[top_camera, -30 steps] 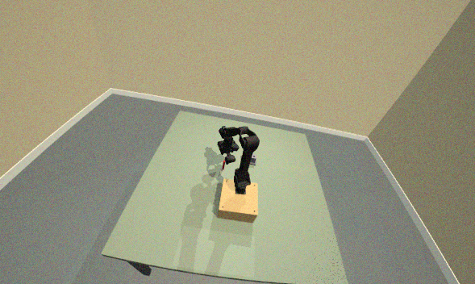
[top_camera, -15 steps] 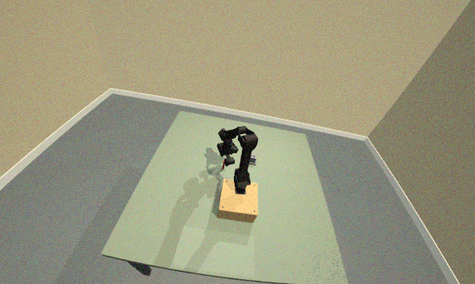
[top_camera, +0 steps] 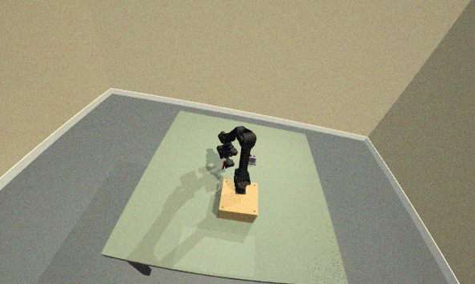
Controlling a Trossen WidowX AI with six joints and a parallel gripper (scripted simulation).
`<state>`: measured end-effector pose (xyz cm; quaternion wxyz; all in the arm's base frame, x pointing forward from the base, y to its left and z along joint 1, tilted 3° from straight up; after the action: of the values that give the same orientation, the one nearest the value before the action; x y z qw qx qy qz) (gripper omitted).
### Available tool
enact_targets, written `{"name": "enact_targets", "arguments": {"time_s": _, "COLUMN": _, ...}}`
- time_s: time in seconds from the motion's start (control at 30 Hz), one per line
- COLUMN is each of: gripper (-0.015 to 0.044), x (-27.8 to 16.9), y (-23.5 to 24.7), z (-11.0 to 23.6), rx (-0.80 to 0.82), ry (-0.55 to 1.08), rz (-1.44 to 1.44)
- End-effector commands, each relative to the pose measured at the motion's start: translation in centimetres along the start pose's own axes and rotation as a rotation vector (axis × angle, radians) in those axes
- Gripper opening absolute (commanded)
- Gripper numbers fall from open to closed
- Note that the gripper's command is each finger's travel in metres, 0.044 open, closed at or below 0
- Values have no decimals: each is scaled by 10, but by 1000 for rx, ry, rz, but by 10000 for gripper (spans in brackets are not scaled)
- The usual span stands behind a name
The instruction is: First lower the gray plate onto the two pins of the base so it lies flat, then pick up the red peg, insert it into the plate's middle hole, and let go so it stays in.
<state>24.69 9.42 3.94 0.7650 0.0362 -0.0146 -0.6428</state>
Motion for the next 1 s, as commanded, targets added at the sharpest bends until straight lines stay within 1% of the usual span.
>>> {"name": "enact_targets", "arguments": {"time_s": 0.0, "gripper": 440, "x": 1, "y": -2, "z": -8, "rx": -7, "ry": -5, "rz": -3}}
{"name": "enact_targets", "arguments": {"time_s": 0.13, "gripper": 440, "x": 1, "y": -2, "z": -12, "rx": -7, "ry": -5, "rz": -3}}
{"name": "enact_targets", "arguments": {"time_s": 0.67, "gripper": 20, "x": 1, "y": -2, "z": -12, "rx": -7, "ry": -5, "rz": -3}}
{"name": "enact_targets", "arguments": {"time_s": 0.77, "gripper": 0, "x": 1, "y": -2, "z": -12, "rx": -7, "ry": -5, "rz": -3}}
{"name": "enact_targets", "arguments": {"time_s": 0.97, "gripper": 0, "x": 1, "y": -2, "z": -12, "rx": -7, "ry": -5, "rz": -3}}
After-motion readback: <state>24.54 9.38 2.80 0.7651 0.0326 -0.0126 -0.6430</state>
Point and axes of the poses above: the point midway between the two fingers, 35 mm back from their tips, its own z axis back along the fingers, its own y axis across the jaws, x = y × z, the point moved 4 cm from there along z, back along the fingers, and after that the axes turned 11 degrees about -z, right-handed, at the moved point
